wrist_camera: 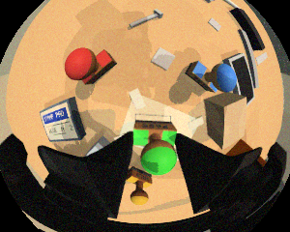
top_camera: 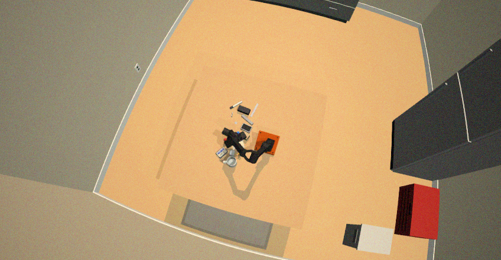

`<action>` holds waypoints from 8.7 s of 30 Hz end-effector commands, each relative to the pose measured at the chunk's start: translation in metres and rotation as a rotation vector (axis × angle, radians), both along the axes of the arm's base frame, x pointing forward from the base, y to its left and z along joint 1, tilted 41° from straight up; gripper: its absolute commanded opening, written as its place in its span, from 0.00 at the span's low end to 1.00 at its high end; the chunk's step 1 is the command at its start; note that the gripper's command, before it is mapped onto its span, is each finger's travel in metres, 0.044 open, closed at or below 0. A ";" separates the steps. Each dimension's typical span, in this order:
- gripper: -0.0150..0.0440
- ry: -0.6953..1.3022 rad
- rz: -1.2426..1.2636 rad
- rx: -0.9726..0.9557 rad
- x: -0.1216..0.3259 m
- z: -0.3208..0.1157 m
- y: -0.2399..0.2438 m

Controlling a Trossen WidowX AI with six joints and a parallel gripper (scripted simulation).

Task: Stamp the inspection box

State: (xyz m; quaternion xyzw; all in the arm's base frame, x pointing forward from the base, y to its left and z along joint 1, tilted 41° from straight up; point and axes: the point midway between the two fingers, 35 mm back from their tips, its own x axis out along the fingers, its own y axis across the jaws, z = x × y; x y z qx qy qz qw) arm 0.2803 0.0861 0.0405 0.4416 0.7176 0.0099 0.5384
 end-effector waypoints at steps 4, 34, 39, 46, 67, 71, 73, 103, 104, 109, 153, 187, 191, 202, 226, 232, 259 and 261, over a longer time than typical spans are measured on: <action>0.25 0.008 -0.004 0.004 -0.002 -0.005 0.004; 0.25 0.008 -0.005 0.006 -0.004 -0.014 0.012; 0.25 0.007 -0.005 0.007 -0.004 -0.014 0.013; 0.25 0.007 -0.005 0.007 -0.004 -0.015 0.014; 0.25 0.007 -0.005 0.007 -0.004 -0.017 0.015; 0.25 0.007 -0.005 0.007 -0.004 -0.017 0.015; 0.25 0.007 -0.005 0.007 -0.004 -0.017 0.015; 0.25 0.007 -0.005 0.007 -0.004 -0.009 0.008; 0.25 0.007 -0.005 0.007 -0.004 -0.009 0.008; 0.25 0.007 -0.005 0.005 -0.003 -0.004 0.003; 0.25 0.005 -0.005 -0.001 0.022 0.028 -0.048; 0.25 -0.005 -0.001 -0.006 0.108 -0.064 -0.150; 0.25 -0.006 0.000 -0.005 0.110 -0.070 -0.155; 0.25 -0.006 0.000 -0.006 0.111 -0.079 -0.147; 0.25 -0.007 0.000 -0.004 0.110 -0.109 -0.121; 0.25 -0.006 0.000 -0.003 0.109 -0.117 -0.115; 0.68 -0.007 0.001 -0.009 0.115 -0.052 -0.172; 0.68 -0.006 0.000 -0.008 0.112 -0.037 -0.184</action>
